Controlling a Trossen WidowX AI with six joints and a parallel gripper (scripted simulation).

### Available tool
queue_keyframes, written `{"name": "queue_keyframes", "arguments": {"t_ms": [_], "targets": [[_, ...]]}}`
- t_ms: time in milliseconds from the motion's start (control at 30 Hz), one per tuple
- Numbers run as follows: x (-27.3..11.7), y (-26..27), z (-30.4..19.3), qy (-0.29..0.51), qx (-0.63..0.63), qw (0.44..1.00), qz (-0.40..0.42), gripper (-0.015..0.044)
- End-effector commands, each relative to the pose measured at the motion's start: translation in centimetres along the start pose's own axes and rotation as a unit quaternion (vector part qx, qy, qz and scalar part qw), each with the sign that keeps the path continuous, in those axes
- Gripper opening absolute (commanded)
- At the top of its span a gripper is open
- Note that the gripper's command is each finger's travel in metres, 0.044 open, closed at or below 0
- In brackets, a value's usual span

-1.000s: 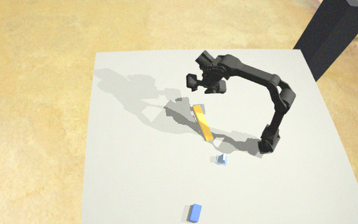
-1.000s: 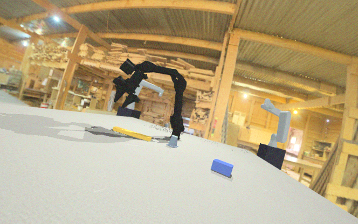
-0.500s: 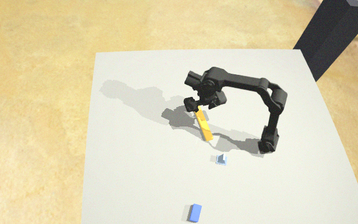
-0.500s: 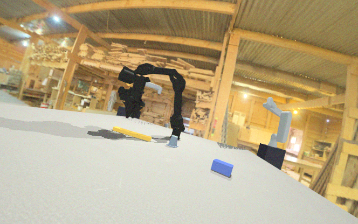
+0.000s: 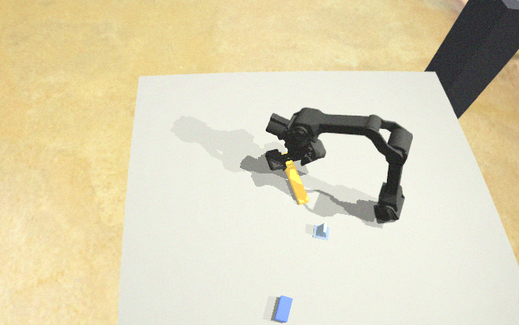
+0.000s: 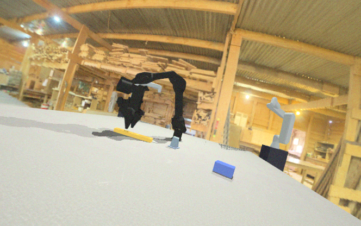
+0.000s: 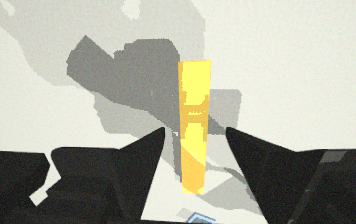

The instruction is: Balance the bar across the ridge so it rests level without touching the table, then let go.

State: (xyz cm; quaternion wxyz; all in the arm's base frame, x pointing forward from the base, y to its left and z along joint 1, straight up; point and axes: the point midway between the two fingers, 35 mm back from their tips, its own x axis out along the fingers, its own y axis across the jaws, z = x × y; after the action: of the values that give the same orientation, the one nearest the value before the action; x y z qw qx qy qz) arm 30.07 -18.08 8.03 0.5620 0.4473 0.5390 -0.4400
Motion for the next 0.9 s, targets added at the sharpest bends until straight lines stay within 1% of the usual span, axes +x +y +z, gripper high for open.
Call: {"name": "queue_keyframes", "arguments": {"t_ms": [0,533,867], "targets": [[0.4,-0.1,0.1,-0.003,-0.002,1.000,-0.001,0.0315],[2.8,-0.1,0.1,-0.003,-0.002,1.000,-0.001,0.0315],[2.9,-0.1,0.1,-0.003,-0.002,1.000,-0.001,0.0315]]}}
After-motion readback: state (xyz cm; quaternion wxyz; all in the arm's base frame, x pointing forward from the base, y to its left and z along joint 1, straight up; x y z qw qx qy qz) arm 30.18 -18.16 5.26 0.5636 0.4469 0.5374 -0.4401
